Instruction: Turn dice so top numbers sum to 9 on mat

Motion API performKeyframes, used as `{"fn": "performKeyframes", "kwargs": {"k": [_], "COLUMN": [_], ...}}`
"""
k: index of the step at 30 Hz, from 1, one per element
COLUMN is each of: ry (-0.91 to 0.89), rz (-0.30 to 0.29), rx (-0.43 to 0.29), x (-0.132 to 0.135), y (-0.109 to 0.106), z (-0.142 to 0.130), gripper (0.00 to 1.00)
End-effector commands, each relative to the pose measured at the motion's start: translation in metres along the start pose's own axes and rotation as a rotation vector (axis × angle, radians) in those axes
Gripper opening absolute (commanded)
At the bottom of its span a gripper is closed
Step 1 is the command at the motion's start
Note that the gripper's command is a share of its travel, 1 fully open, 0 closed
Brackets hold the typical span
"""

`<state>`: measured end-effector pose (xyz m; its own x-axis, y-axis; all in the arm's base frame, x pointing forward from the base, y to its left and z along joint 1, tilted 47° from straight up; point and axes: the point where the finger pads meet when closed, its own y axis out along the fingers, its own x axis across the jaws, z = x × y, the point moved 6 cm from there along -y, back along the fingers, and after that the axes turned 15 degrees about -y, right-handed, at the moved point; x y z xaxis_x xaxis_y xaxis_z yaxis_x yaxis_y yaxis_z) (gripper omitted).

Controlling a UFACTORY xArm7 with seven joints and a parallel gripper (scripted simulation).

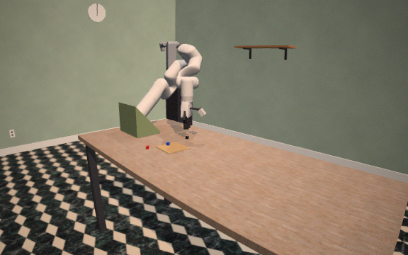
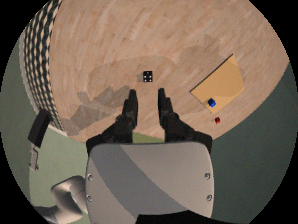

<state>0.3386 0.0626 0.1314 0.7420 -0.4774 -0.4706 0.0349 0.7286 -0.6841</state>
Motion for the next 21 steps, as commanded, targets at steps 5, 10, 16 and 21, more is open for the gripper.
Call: {"fn": "performKeyframes", "kwargs": {"k": [5, 10, 16, 21], "ry": [0.000, 0.000, 0.000, 0.000], "rz": [-0.003, -0.003, -0.003, -0.003], "rx": [0.003, 0.003, 0.003, 0.003], "x": [0.001, 0.001, 0.001, 0.001], "y": [0.009, 0.017, 0.027, 0.031], "z": [0.000, 0.000, 0.000, 0.000], "gripper": [0.31, 0.31, 0.31, 0.31]}}
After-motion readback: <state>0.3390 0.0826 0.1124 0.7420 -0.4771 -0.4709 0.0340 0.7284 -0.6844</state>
